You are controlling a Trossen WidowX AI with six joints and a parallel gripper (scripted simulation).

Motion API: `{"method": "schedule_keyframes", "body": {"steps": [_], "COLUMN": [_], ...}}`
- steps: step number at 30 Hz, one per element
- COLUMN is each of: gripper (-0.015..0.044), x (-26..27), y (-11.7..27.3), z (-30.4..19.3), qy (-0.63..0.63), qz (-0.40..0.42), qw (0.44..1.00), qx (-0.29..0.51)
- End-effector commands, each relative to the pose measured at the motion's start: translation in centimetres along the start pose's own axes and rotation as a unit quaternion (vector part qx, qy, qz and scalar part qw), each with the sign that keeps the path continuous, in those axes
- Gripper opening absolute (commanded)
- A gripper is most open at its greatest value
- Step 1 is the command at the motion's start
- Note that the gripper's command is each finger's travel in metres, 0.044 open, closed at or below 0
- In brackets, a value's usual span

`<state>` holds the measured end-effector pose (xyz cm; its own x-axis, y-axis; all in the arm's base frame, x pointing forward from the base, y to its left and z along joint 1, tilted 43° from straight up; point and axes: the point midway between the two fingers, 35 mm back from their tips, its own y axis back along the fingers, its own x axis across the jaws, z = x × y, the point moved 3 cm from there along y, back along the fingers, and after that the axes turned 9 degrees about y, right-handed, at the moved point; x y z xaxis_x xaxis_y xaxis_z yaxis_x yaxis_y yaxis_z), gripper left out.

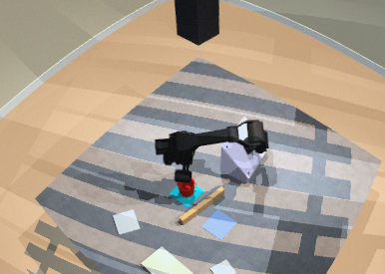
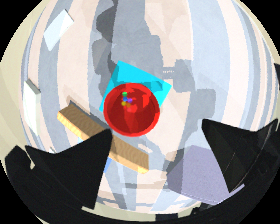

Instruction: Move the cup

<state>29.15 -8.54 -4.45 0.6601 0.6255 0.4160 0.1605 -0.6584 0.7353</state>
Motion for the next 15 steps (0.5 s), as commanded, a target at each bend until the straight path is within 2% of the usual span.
{"method": "schedule_keyframes", "body": {"steps": [1, 6, 15], "gripper": [0.044, 0.044, 0.044], "x": [0.1, 0.0, -0.1], "y": [2.2, 3.8, 3.5], "z": [0.0, -0.1, 0.0], "qy": [0.005, 0.005, 0.002], "qz": [-0.001, -0.002, 0.001], "qw": [1.0, 1.0, 1.0], "qx": [-0.008, -0.009, -0.008]}}
